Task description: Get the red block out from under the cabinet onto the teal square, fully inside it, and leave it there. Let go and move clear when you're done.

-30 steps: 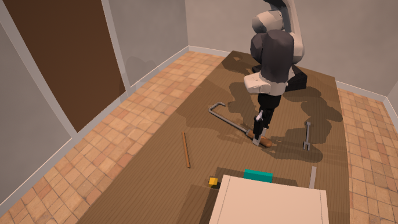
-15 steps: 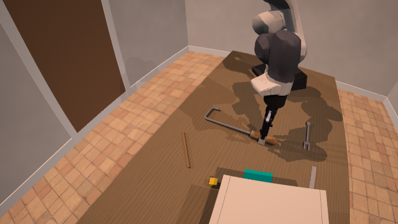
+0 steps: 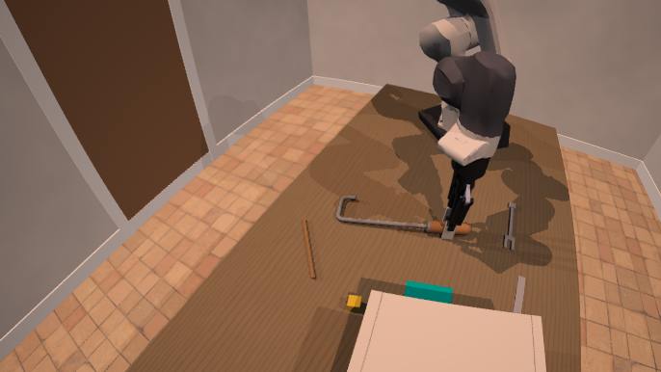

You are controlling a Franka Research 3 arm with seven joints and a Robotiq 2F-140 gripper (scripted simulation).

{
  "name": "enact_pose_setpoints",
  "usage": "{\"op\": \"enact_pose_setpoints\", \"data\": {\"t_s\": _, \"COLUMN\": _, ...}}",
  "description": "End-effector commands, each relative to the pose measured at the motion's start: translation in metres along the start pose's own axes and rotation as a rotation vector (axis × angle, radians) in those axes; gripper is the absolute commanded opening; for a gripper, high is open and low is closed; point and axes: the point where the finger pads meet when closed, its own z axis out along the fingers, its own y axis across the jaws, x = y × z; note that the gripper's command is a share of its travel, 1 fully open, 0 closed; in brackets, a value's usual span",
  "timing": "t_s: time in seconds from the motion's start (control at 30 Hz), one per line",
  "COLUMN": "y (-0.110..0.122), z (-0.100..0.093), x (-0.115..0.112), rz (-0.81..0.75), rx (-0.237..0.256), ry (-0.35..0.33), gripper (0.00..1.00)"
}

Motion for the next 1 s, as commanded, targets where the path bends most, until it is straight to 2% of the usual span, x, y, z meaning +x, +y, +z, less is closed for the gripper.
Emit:
{"op": "enact_pose_setpoints", "data": {"t_s": 0.0, "y": -0.001, "z": -0.002, "x": -0.008, "rz": -0.204, "rx": -0.005, "ry": -0.023, "gripper": 0.00}}
{"op": "enact_pose_setpoints", "data": {"t_s": 0.4, "y": 0.005, "z": -0.002, "x": -0.035, "rz": -0.576, "rx": -0.001, "ry": -0.024, "gripper": 0.00}}
{"op": "enact_pose_setpoints", "data": {"t_s": 0.47, "y": 0.005, "z": -0.002, "x": -0.035, "rz": -0.576, "rx": -0.001, "ry": -0.024, "gripper": 0.00}}
{"op": "enact_pose_setpoints", "data": {"t_s": 0.97, "y": 0.011, "z": -0.003, "x": -0.066, "rz": -0.998, "rx": 0.004, "ry": -0.024, "gripper": 0.00}}
